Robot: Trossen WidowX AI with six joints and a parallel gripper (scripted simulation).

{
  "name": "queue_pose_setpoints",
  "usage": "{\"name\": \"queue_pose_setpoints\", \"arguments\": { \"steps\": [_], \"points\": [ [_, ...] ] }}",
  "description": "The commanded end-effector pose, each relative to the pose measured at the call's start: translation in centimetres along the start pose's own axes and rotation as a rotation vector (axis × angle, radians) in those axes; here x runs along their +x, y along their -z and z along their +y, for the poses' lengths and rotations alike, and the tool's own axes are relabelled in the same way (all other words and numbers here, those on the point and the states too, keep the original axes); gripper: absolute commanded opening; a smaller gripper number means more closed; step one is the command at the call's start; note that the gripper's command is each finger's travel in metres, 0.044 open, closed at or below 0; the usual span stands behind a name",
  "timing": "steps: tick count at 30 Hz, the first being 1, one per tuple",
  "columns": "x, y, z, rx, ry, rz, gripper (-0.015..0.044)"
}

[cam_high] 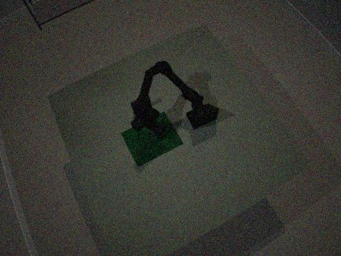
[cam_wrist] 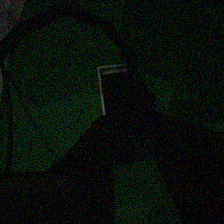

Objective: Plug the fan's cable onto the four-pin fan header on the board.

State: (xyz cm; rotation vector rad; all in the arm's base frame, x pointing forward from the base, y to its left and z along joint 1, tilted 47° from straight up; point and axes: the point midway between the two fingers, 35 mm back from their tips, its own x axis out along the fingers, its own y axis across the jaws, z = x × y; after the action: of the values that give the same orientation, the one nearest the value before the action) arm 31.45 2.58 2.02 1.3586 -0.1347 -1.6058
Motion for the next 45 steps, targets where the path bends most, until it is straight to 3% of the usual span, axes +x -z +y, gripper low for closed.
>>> {"name": "queue_pose_setpoints", "arguments": {
  "steps": [1, 38, 45],
  "points": [
    [0.5, 0.05, 0.15, 0.008, 0.001, -0.005, 0.0],
    [0.5, 0.05, 0.15, 0.008, 0.001, -0.005, 0.0],
    [0.0, 0.0, 0.0, 0.0, 0.0, 0.0, 0.0184]
  ]
}}
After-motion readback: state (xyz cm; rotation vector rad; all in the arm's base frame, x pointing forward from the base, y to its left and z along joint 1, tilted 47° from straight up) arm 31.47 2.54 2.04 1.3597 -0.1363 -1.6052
